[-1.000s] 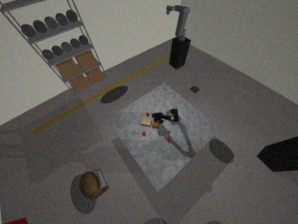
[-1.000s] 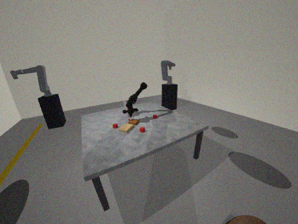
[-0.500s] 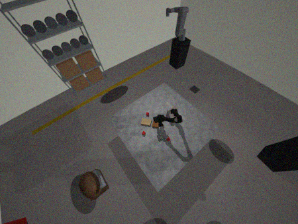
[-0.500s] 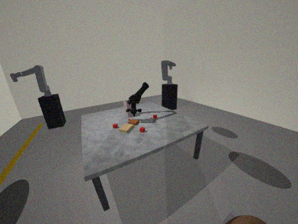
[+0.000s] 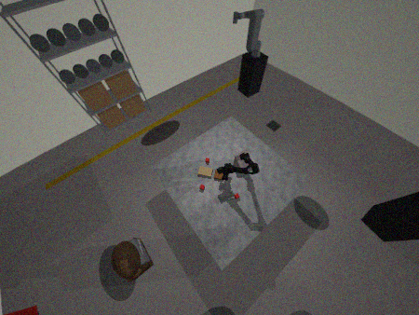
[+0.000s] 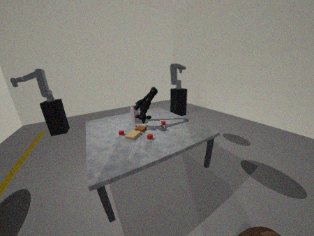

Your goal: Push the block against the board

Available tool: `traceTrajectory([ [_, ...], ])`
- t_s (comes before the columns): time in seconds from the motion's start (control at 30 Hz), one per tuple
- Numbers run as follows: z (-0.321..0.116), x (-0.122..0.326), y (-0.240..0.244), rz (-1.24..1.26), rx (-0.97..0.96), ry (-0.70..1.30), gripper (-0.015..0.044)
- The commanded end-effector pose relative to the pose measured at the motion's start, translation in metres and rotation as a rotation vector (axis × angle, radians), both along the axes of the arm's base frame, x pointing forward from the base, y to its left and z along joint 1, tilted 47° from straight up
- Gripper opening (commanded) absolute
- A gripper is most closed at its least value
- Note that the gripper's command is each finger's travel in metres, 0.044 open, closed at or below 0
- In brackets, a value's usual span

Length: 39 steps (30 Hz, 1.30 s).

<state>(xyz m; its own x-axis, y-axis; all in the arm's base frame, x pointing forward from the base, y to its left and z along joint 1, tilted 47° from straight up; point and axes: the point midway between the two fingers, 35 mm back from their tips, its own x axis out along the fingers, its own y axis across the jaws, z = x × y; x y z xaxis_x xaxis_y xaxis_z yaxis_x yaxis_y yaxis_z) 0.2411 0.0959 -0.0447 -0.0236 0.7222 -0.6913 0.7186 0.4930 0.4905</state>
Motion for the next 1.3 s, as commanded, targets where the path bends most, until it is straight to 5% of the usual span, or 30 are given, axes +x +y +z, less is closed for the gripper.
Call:
traceTrajectory([
  [0.0,-0.022,-0.007,0.028,0.008,0.012,0.02,0.0],
  [1.27,-0.05,0.021,0.016,0.008,0.01,0.018,0.0],
])
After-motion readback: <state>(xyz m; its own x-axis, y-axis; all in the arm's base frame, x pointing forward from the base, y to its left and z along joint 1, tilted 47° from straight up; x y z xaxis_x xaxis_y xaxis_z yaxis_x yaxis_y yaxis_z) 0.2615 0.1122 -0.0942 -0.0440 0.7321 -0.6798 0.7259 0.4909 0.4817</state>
